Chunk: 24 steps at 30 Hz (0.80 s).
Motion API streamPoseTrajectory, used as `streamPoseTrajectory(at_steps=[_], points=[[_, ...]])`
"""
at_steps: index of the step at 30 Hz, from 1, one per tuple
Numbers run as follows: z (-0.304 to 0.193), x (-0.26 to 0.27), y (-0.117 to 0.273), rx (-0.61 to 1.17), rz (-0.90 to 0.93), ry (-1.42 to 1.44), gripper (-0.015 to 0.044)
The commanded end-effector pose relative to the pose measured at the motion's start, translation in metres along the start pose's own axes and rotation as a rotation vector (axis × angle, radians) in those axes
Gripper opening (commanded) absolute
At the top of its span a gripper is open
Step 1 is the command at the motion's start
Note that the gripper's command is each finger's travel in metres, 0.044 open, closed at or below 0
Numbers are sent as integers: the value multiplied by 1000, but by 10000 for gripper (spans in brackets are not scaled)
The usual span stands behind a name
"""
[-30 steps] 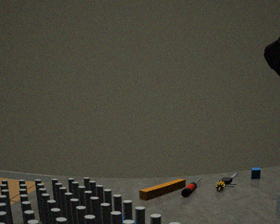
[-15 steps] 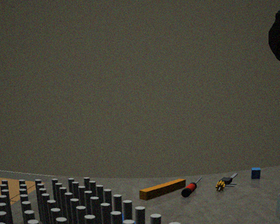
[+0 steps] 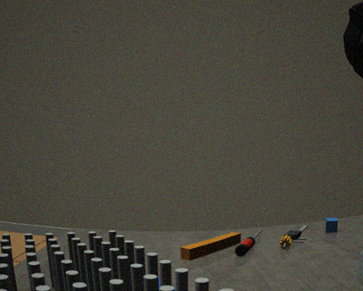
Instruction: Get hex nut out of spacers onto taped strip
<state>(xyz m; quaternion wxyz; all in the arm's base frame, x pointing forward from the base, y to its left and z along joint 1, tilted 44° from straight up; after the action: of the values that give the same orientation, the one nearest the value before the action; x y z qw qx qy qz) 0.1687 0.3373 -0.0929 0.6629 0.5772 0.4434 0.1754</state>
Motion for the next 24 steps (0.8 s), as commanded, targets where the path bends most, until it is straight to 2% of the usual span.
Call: streamPoseTrajectory(at_steps=[1,24], points=[[14,-4,21,-30,50,-86,0],[87,-59,107,-195,308,-573,0]])
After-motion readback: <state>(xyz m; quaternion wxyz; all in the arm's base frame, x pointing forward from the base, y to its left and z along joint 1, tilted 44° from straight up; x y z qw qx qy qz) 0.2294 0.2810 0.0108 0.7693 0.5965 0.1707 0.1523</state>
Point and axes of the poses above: the point midway between the two fingers, 35 mm back from their tips, its own y axis back along the fingers, its own x axis across the jaws, z = x × y, the point moved 6 cm from there along y, back along the fingers, and after that the axes turned 9 degrees about -y, right-handed, at the moved point
